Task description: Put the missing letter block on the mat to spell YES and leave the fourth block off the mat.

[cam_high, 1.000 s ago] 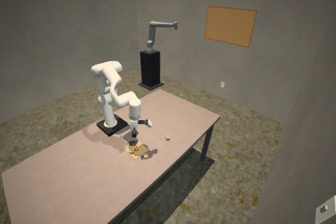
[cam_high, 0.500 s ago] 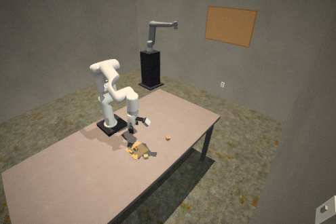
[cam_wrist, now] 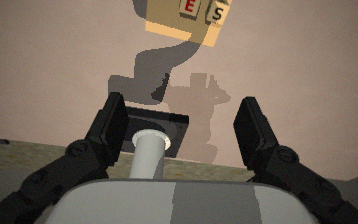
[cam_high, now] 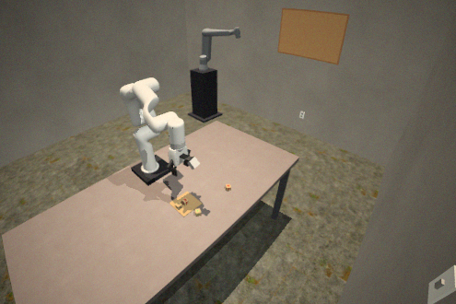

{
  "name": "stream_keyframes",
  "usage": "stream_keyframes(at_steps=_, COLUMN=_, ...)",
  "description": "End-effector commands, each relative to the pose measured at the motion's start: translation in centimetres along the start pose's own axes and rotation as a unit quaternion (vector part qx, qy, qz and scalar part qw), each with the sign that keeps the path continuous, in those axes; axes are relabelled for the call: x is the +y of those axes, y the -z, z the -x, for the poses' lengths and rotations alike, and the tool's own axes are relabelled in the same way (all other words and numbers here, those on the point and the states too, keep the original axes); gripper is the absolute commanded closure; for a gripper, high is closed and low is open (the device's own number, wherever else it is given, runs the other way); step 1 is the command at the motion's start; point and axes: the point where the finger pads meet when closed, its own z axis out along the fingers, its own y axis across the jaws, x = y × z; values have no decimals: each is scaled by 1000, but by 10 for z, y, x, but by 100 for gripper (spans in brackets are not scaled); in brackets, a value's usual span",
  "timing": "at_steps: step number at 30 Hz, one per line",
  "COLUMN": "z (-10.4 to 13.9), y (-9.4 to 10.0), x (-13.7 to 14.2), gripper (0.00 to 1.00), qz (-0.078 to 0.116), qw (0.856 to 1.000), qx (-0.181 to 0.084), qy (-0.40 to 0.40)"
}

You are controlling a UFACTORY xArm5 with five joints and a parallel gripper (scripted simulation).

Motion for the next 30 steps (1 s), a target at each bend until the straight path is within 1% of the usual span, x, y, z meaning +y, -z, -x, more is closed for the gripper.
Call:
stream_keyframes(at_steps=1, z=2, y=12, x=-1, gripper=0, qz=3, qw=998, qx=17, qy=-68)
stream_keyframes(at_steps=6, z=0, y=16, x=0, gripper=0, qz=3, qw=993, qx=26, qy=-119)
stream_keyframes(at_steps=7, z=-10, y=10, x=2, gripper=0, qz=2, qw=990, qx=26, qy=-137)
stream_keyframes(at_steps=9, z=-23, y=2, x=5, gripper=0, qz=2, qw=987, qx=26, qy=-160)
stream_keyframes(at_steps=11, z=-23, y=2, x=5, gripper=0, qz=2, qw=987, qx=26, qy=-160)
stream_keyframes(at_steps=12, z=-37, y=-8, x=9, gripper=0, qz=1, qw=982, qx=26, qy=-187)
stream_keyframes(at_steps=13, z=-45, y=-16, x=11, gripper=0, qz=0, qw=979, qx=26, qy=-204)
stream_keyframes(at_steps=16, z=-61, y=-29, x=15, gripper=0, qz=0, qw=972, qx=26, qy=-234)
stream_keyframes(at_steps=20, z=-83, y=-52, x=21, gripper=0, qz=-2, qw=960, qx=25, qy=-280)
stream_keyframes(at_steps=21, z=-87, y=-57, x=22, gripper=0, qz=-2, qw=957, qx=25, qy=-288)
stream_keyframes(at_steps=22, z=-87, y=-57, x=22, gripper=0, qz=-2, qw=957, qx=25, qy=-288)
stream_keyframes(at_steps=26, z=-110, y=-86, x=28, gripper=0, qz=-3, qw=940, qx=25, qy=-339)
stream_keyframes(at_steps=28, z=-110, y=-86, x=28, gripper=0, qz=-3, qw=940, qx=25, qy=-339)
stream_keyframes(at_steps=30, z=-116, y=-94, x=30, gripper=0, qz=-4, qw=935, qx=25, qy=-353)
